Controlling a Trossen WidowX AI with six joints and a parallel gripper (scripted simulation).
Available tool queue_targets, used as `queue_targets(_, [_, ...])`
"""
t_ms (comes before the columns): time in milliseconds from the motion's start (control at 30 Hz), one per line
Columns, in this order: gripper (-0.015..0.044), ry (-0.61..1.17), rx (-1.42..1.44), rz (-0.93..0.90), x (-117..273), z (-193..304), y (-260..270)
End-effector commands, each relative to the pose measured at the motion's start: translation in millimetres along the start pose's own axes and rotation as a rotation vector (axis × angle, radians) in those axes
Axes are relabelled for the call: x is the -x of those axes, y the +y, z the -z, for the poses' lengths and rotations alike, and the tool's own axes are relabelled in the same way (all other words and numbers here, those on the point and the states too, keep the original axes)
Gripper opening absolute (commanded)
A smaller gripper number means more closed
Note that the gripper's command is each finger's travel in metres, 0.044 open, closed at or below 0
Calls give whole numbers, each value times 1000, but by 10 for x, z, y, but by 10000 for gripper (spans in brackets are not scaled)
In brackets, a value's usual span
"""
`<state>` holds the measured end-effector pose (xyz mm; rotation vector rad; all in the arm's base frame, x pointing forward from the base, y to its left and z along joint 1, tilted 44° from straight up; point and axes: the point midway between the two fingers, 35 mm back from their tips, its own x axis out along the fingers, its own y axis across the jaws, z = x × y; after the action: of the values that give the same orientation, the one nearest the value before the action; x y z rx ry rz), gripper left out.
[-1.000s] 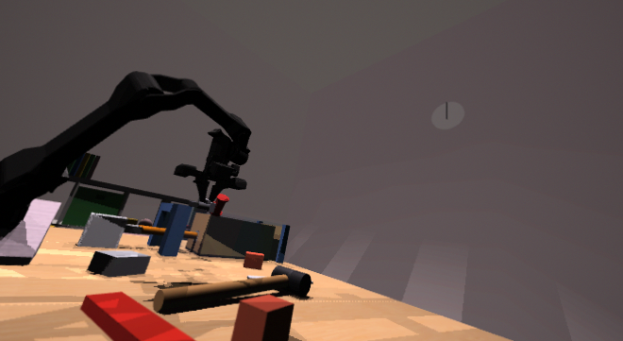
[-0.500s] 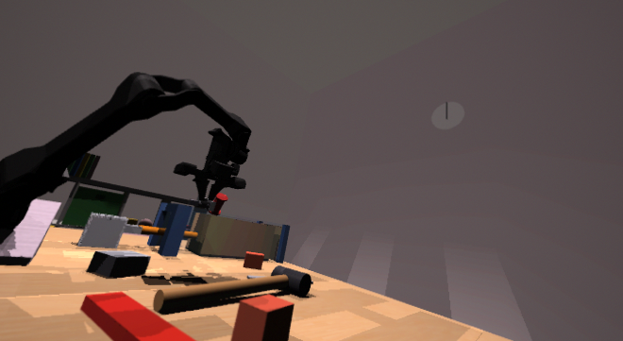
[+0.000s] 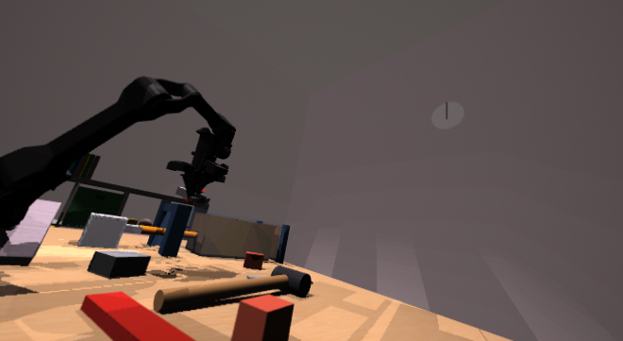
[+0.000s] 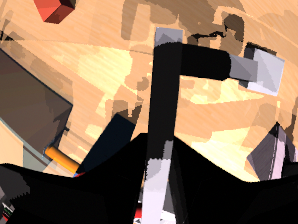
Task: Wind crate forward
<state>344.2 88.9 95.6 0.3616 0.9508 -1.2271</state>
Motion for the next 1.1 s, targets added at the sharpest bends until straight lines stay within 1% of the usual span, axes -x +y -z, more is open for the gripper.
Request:
queue_targets(0, [0, 17, 194, -6, 17, 361, 80])
queue_targets(433, [0, 35, 836, 13, 1, 1496, 64])
queue_targets(867, [0, 40, 1460, 65, -147, 2538, -264])
queue_targets(967, [0, 41, 1568, 79, -190, 2703, -348])
queue_targets(1067, [0, 41, 1576, 80, -193, 2715, -355])
